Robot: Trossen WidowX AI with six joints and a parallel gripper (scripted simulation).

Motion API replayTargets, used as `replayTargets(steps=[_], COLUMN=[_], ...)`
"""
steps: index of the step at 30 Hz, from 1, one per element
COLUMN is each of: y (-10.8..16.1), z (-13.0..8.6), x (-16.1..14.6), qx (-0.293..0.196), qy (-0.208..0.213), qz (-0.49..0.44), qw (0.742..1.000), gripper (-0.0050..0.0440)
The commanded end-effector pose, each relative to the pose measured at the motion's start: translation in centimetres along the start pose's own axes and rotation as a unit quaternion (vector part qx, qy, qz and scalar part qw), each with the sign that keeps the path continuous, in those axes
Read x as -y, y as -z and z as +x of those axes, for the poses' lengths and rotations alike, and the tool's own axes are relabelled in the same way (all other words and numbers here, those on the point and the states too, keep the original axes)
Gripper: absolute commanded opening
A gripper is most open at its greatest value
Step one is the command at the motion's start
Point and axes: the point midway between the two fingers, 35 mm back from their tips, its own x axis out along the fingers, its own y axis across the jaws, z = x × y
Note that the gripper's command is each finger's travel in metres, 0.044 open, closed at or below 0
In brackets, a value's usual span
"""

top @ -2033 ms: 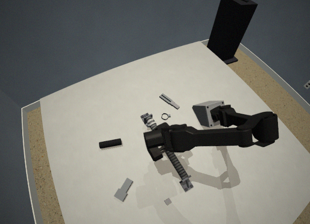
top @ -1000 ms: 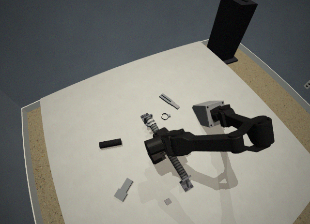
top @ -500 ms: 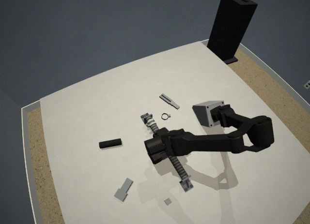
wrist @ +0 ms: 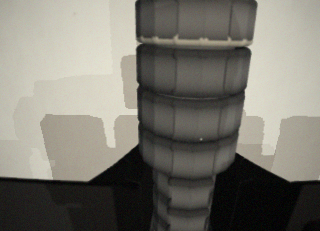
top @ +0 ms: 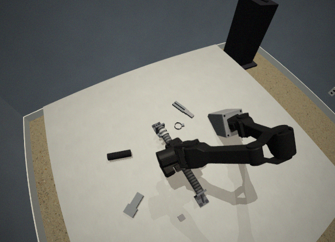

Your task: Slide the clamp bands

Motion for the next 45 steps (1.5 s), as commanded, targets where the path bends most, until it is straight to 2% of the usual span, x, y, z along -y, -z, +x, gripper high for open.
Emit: replayTargets(steps=[1,9,10,15,22,24,35,37,39,41,43,45], y=[0.0,0.0,0.0,0.0,0.0,0.0,0.0,-0.4,-1.6,-1.6,-2.3,-2.4], z=[0.1,0.1,0.1,0.1,0.1,0.1,0.1,-0.6,-2.7,-2.7,-4.2,-4.4], x=[0.0,0.0,0.0,0.0,0.0,0.0,0.0,0.0,-0.1,-0.1,0.0,0.0], qx=[-0.002,-0.002,-0.002,-0.002,-0.002,-0.002,-0.002,-0.001,-0.001,-0.001,-0.002,-0.002], qy=[0.001,0.001,0.001,0.001,0.001,0.001,0.001,0.001,0.001,0.001,0.001,0.001], qz=[0.002,0.002,0.002,0.002,0.002,0.002,0.002,0.002,0.002,0.002,0.002,0.002], qw=[1.0,1.0,1.0,1.0,1.0,1.0,1.0,1.0,1.0,1.0,1.0,1.0], gripper=[0.0063,0.0023,0.0,0.0,0.0168,0.0168,0.0432,0.044,0.044,0.044,0.044,0.044])
